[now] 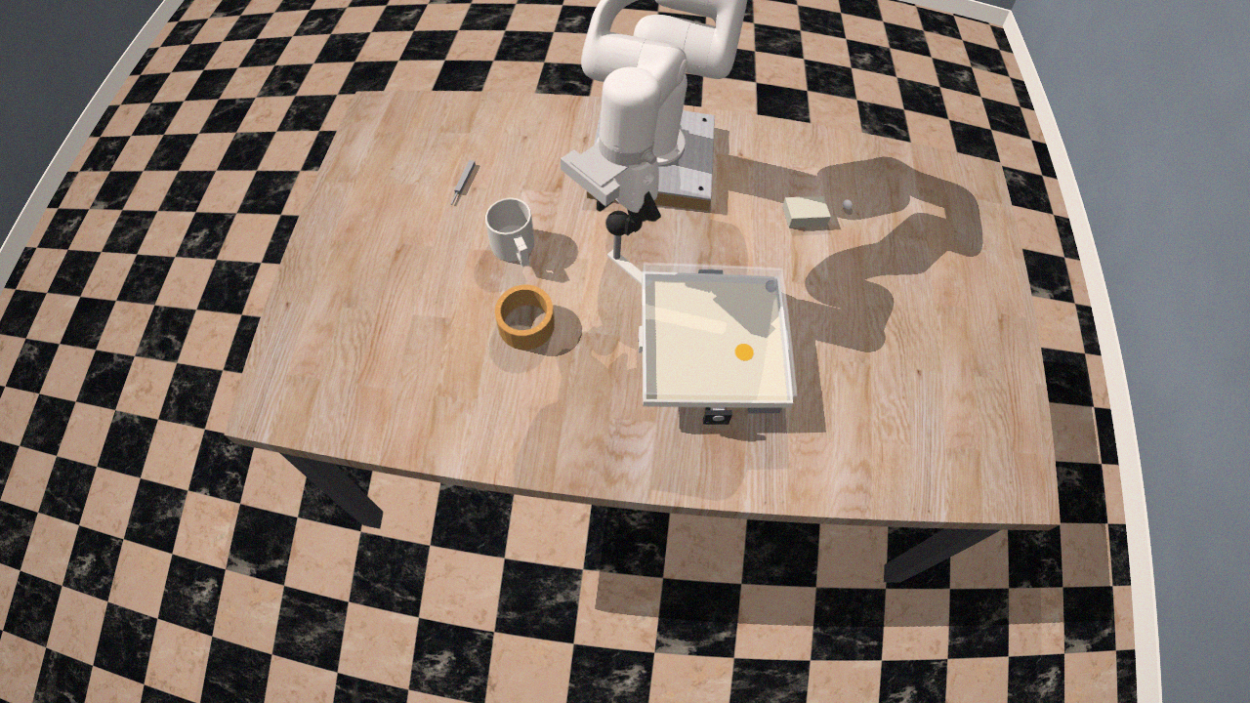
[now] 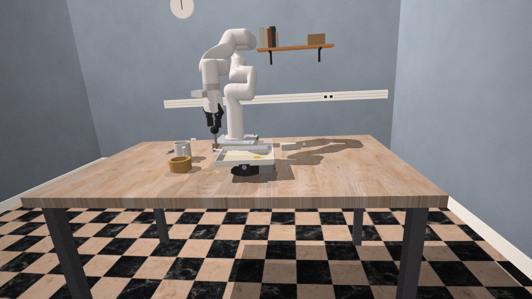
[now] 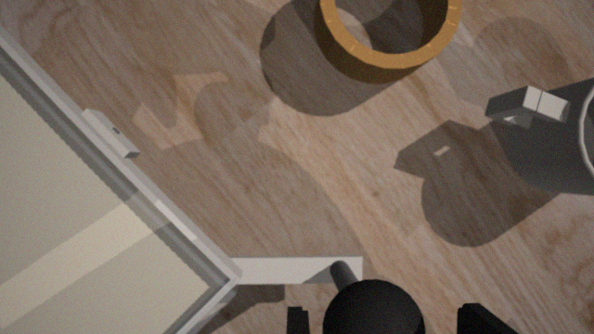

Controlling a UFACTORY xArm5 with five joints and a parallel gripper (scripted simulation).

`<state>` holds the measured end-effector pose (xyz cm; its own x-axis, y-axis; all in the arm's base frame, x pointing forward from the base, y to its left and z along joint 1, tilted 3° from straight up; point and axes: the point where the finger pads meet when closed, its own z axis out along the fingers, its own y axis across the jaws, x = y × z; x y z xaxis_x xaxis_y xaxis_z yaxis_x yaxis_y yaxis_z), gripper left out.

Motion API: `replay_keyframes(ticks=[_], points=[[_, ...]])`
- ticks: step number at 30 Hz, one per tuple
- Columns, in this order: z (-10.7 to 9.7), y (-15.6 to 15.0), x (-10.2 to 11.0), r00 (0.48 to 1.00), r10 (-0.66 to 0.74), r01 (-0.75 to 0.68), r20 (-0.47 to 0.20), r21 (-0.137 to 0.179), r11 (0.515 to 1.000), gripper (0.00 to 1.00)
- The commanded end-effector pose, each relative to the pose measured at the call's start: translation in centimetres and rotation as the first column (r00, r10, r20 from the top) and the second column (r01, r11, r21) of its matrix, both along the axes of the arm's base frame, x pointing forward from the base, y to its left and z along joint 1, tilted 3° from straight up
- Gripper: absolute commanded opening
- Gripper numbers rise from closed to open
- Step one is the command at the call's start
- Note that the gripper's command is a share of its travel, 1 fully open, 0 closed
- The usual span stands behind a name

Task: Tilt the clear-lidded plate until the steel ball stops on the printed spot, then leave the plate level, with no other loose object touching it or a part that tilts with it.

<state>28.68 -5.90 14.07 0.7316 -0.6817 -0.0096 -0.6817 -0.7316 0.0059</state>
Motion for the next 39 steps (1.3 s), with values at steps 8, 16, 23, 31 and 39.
replay_keyframes(ticks=[8, 16, 23, 31, 39], points=[[-0.6, 0.0, 0.1, 1.0, 0.0, 0.0, 0.003, -0.001, 1.0, 0.62], [-1.5, 0.0, 0.1, 1.0, 0.0, 0.0, 0.003, -0.001, 1.0, 0.62], [-2.0, 0.1, 0.1, 1.0, 0.0, 0.0, 0.003, -0.001, 1.0, 0.62], [-2.7, 0.1, 0.1, 1.0, 0.0, 0.0, 0.003, -0.001, 1.0, 0.62], [-3.0, 0.1, 0.1, 1.0, 0.0, 0.0, 0.003, -0.001, 1.0, 0.62]])
